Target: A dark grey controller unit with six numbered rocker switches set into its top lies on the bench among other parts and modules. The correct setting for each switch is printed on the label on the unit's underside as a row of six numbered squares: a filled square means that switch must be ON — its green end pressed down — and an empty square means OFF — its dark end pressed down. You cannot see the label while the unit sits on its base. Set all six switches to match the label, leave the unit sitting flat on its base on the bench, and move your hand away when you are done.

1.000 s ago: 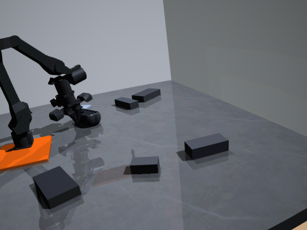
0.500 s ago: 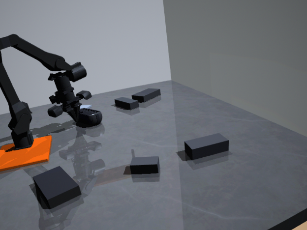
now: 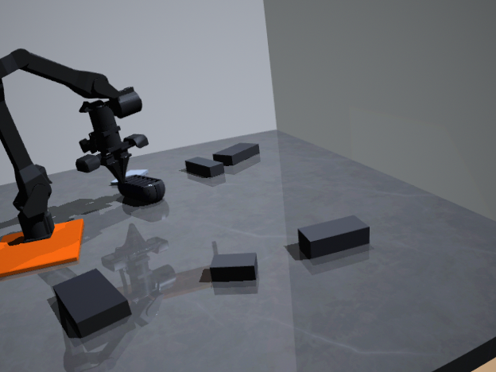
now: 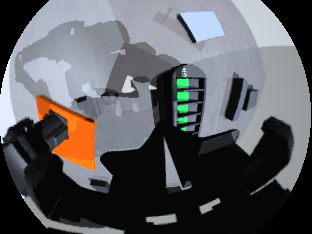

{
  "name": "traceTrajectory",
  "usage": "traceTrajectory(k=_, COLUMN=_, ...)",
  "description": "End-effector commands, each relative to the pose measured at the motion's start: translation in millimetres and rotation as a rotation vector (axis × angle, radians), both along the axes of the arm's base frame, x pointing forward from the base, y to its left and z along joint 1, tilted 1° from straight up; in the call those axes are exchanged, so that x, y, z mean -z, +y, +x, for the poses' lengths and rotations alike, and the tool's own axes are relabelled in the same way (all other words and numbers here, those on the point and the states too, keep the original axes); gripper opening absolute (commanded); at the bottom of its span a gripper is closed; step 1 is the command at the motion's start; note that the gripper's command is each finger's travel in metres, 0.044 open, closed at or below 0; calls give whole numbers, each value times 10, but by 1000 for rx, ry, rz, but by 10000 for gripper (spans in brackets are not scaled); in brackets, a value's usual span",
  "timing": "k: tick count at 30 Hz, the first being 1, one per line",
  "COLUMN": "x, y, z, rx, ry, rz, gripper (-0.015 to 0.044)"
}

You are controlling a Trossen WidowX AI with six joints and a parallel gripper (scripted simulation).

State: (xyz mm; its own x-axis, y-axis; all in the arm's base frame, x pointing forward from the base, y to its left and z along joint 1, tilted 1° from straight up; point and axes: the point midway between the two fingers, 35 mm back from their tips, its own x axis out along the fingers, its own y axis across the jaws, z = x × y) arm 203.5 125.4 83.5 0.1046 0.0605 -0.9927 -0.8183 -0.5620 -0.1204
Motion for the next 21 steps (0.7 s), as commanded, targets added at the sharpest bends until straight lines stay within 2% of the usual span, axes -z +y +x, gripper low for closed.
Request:
traceTrajectory(k=1, x=-16, y=35, z=65, rx=3, ry=46, rz=-37, gripper=0)
traceTrajectory(k=12, x=-30, y=47, z=85, rx=5, ry=79, rz=-58, gripper=0)
traceTrajectory(k=21, x=-234, y=486, z=139, rx=21, ry=75, rz=-52, gripper=236)
